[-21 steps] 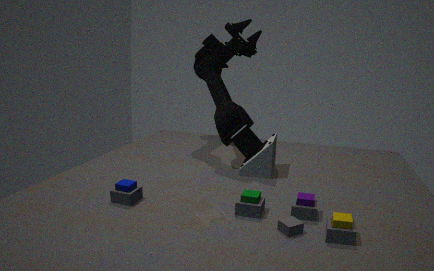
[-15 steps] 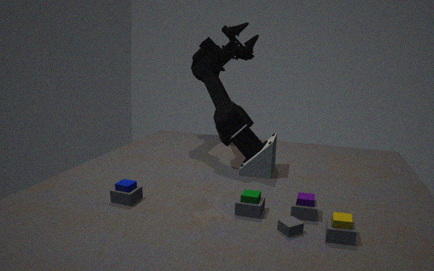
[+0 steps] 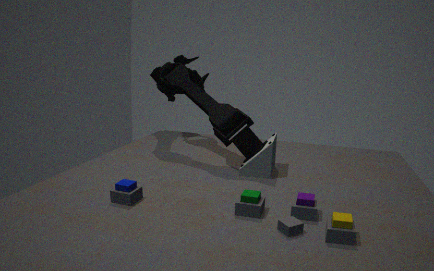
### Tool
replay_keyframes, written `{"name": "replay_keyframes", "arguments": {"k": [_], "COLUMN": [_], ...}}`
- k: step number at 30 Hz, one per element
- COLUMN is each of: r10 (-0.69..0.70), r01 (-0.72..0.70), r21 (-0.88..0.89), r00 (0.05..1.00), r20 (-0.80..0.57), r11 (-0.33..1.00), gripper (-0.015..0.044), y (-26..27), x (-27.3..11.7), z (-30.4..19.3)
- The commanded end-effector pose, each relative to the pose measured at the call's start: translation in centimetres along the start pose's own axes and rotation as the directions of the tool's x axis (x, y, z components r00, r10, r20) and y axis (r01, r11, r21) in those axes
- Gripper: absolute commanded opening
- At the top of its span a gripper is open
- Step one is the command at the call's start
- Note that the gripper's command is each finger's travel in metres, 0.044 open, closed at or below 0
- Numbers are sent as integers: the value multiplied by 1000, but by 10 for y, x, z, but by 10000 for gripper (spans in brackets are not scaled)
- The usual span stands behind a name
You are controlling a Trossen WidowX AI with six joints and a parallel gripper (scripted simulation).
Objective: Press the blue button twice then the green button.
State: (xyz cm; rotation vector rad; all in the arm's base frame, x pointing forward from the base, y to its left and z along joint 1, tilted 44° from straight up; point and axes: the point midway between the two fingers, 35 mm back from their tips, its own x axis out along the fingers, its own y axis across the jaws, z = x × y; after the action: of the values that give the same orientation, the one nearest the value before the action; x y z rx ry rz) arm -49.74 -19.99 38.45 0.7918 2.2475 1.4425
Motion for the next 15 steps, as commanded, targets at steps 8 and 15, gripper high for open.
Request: {"name": "replay_keyframes", "arguments": {"k": [8,15], "r10": [-215,-342], "r01": [43,-108], "r21": [-388,-565], "r00": [886,698], "r20": [-412,-629], "r11": [921,818], "gripper": [400,400], "y": [10,28], "x": [-187,-308], "z": [-46,-38]}}
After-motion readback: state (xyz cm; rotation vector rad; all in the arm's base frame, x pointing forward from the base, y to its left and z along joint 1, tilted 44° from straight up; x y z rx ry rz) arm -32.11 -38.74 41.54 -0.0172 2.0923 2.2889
